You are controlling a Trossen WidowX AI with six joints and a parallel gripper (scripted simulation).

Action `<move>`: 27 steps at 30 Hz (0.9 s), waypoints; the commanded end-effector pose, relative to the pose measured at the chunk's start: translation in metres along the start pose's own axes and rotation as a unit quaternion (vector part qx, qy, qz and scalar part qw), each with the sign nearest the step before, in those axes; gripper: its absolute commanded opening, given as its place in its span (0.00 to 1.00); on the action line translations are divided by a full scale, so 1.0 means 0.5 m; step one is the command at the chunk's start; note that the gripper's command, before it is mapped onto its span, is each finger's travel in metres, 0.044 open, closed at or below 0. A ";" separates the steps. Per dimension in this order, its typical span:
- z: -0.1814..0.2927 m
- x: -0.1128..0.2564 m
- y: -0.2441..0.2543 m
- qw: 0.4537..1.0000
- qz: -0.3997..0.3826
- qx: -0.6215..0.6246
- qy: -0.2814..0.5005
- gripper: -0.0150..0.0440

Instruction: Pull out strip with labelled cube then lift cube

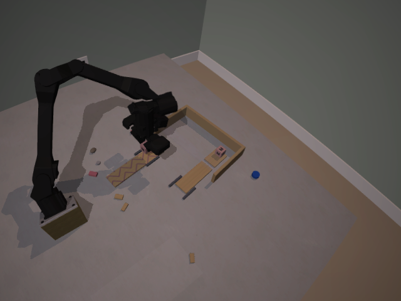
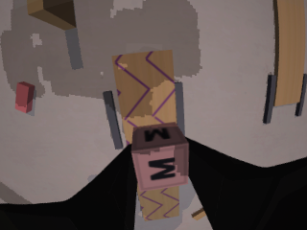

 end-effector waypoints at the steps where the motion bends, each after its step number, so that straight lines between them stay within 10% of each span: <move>1: 0.013 0.001 -0.003 1.000 0.001 0.001 0.004 0.25; 27: 0.121 0.071 -0.035 1.000 0.002 0.000 0.005 0.25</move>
Point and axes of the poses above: the point midway between the two fingers, 35 mm back from their tips, its own x axis back along the fingers, its own y axis across the jaws, z = x × y, the point moved 2 cm from there along x, back along the fingers, and after that the axes turned 13 degrees about -x, right-handed, at the moved point
